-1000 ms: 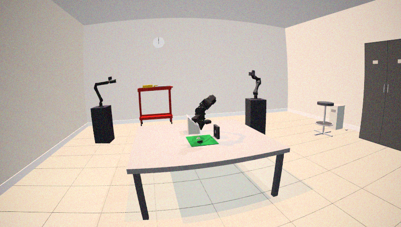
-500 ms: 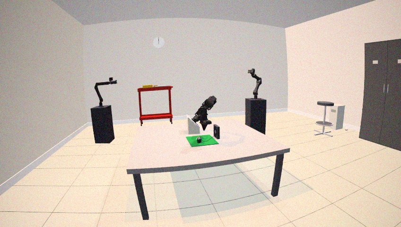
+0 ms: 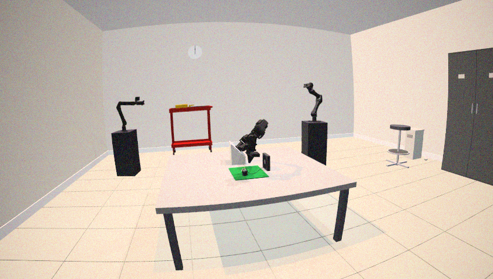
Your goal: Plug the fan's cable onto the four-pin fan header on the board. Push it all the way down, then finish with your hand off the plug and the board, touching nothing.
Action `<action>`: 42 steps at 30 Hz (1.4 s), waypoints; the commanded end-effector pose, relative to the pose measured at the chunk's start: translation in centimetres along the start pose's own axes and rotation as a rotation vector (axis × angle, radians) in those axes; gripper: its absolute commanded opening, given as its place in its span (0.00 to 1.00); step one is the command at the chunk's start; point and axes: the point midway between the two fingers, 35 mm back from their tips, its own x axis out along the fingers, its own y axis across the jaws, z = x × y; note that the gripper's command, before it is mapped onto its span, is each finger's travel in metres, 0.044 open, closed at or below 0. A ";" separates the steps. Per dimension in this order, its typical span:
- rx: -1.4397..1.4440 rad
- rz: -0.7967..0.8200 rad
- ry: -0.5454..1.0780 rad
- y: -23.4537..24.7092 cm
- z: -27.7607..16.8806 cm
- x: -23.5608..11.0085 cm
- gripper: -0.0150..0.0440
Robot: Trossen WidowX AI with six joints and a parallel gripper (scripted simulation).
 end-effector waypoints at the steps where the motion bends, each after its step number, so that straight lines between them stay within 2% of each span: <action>1: 0.007 -0.020 -0.057 -0.1 -0.1 0.0 0.25; 22: 0.027 -0.121 -0.340 -0.7 -0.2 1.8 0.25; 42: 0.042 -0.142 -0.623 -0.6 -0.4 2.3 0.25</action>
